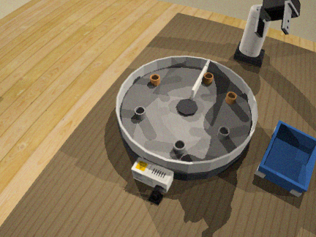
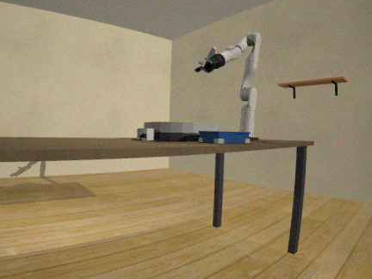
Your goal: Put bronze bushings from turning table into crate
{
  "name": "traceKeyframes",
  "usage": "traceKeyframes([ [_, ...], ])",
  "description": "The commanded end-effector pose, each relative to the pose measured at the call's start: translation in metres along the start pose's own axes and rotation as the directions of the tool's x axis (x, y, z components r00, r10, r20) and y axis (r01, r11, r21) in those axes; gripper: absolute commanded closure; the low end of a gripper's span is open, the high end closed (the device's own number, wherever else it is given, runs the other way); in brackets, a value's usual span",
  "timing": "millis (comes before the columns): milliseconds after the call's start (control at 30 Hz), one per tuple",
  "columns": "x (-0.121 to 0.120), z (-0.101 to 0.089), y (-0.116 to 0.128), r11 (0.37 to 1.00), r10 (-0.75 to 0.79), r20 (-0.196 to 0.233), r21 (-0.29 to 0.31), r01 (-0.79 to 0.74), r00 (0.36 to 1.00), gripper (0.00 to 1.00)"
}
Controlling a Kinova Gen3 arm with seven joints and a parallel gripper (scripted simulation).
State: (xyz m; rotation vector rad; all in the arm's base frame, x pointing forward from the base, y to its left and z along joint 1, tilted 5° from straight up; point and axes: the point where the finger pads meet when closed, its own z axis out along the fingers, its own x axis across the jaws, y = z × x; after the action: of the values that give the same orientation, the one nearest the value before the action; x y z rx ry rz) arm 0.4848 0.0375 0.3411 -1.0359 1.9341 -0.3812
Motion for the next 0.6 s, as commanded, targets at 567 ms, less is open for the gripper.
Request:
traceKeyframes([
  [567,-0.0105,-0.0020,0.0028,0.969,-0.044,-0.171,-0.248,0.000,0.984,0.00],
])
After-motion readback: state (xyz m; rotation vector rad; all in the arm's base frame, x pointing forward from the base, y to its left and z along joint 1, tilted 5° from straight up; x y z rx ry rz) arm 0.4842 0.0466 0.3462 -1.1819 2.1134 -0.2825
